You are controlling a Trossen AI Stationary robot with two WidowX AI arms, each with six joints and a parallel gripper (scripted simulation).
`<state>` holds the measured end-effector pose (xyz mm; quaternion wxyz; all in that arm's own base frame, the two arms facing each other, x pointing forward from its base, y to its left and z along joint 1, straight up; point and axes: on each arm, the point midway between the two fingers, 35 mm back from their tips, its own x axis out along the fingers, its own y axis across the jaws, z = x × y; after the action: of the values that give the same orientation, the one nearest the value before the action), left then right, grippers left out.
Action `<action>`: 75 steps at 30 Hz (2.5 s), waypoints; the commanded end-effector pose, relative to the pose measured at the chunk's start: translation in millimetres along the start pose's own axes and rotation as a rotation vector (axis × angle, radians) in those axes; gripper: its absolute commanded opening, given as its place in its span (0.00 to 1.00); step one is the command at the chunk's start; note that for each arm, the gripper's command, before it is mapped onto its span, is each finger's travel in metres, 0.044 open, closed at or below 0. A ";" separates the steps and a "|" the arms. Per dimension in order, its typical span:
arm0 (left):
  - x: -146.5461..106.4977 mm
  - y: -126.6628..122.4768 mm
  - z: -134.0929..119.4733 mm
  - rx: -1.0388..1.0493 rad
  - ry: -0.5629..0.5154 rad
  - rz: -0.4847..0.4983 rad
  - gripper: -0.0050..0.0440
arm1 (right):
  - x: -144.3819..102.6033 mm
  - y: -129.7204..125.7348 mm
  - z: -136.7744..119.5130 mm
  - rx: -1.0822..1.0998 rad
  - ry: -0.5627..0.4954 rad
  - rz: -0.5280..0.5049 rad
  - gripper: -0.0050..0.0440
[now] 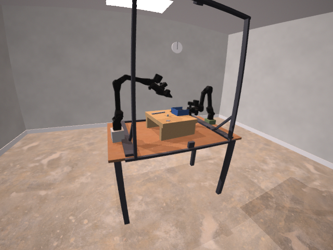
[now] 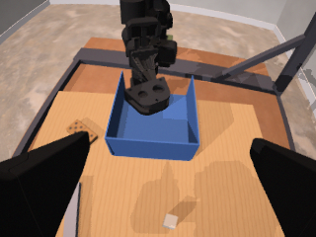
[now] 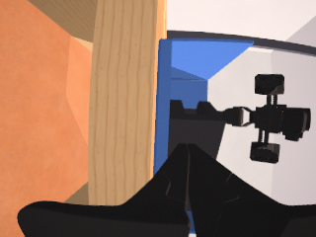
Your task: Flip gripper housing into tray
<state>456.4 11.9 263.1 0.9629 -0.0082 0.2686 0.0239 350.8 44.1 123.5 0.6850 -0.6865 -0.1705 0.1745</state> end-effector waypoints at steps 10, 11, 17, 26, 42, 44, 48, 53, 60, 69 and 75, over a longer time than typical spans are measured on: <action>-7.0 -0.3 7.5 0.005 -0.022 -0.003 1.00 | 6.1 -7.1 -3.3 -0.013 0.003 -0.019 0.10; -7.0 -0.3 7.5 0.005 -0.022 -0.003 1.00 | 6.5 -7.1 -3.5 -0.013 0.003 -0.019 0.10; -7.0 -0.3 7.5 0.005 -0.022 -0.003 1.00 | 8.5 -7.2 -4.3 -0.013 0.003 -0.019 0.10; -7.0 -0.3 7.5 0.005 -0.022 -0.003 1.00 | 11.2 -7.3 -5.4 -0.013 0.003 -0.019 0.10; -7.0 -0.3 7.5 0.005 -0.022 -0.003 1.00 | 16.3 -7.6 -7.7 -0.013 0.003 -0.020 0.10; -7.0 -0.3 7.5 0.005 -0.022 -0.003 1.00 | 16.3 -7.6 -7.7 -0.013 0.003 -0.020 0.10; -7.0 -0.3 7.5 0.005 -0.022 -0.003 1.00 | 17.6 -7.7 -8.3 -0.013 0.003 -0.020 0.10; -7.0 -0.3 7.5 0.005 -0.022 -0.003 1.00 | 19.3 -7.8 -9.1 -0.013 0.003 -0.020 0.10; -7.0 -0.3 7.5 0.005 -0.022 -0.003 1.00 | 21.2 -7.9 -10.0 -0.013 0.003 -0.020 0.10; -7.0 -0.3 7.5 0.005 -0.022 -0.003 1.00 | 5.2 -6.6 -4.1 -0.012 0.000 -0.017 0.10; -7.0 -0.3 7.5 0.005 -0.022 -0.003 1.00 | -17.4 -5.2 4.5 -0.011 0.000 -0.015 0.10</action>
<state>456.4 11.9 263.1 0.9629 -0.0082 0.2686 0.0239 345.2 42.2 120.8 0.6861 -0.6855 -0.1678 0.1767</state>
